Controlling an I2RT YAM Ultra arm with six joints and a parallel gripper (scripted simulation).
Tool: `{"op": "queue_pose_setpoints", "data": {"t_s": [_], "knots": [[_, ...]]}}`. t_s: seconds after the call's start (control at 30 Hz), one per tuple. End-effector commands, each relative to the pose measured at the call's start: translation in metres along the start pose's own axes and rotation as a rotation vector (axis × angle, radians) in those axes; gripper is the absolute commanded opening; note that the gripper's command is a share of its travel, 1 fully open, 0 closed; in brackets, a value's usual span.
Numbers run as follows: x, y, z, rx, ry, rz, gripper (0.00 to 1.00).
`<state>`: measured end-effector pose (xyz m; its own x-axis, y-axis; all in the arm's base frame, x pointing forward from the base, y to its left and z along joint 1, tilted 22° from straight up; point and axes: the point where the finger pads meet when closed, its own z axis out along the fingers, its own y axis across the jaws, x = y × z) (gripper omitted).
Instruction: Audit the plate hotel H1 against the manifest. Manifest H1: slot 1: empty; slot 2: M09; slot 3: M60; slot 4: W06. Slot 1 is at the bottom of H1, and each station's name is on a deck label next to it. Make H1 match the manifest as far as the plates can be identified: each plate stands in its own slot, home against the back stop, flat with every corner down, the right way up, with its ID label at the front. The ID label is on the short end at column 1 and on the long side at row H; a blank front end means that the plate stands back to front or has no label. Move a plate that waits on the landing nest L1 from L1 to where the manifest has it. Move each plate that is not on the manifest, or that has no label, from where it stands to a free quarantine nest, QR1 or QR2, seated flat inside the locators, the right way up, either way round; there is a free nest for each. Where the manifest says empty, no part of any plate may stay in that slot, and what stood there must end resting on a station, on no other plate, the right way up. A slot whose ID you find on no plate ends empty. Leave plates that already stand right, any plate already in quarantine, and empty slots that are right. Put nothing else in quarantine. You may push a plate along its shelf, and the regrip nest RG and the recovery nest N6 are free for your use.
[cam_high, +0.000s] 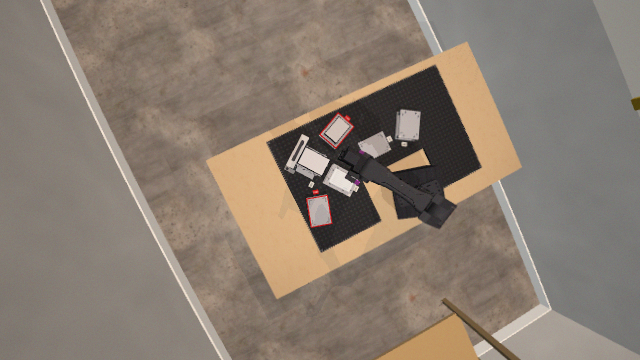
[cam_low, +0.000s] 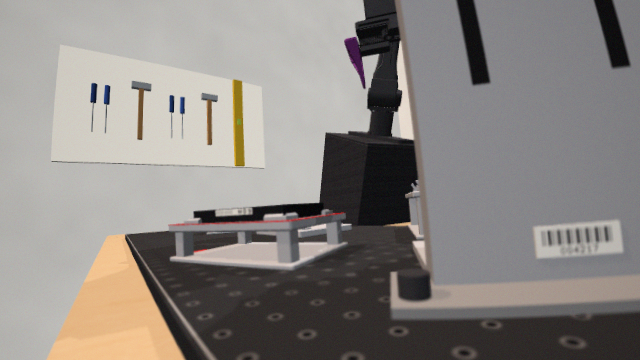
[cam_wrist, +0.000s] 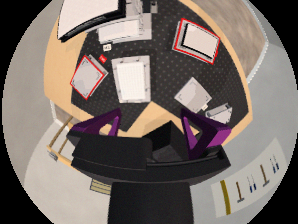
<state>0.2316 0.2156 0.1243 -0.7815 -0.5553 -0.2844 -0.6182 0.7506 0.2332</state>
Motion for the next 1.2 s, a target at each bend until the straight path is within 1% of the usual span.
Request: {"op": "queue_pose_setpoints", "data": {"t_s": [0.0,0.17,0.23,0.73,0.8,1.03,1.17], "knots": [[-0.001,-0.007,-0.003,-0.007,-0.026,-0.027,1.0],[0.001,-0.024,-0.003,-0.007,-0.11,-0.027,1.0],[0.001,-0.024,-0.003,-0.007,-0.11,-0.027,1.0],[0.009,-0.074,-0.003,-0.009,-0.359,-0.027,1.0],[0.009,-0.074,-0.003,-0.009,-0.359,-0.027,1.0],[0.012,-0.096,-0.003,-0.009,-0.475,-0.027,1.0],[0.012,-0.096,-0.003,-0.01,-0.542,-0.026,1.0]]}}
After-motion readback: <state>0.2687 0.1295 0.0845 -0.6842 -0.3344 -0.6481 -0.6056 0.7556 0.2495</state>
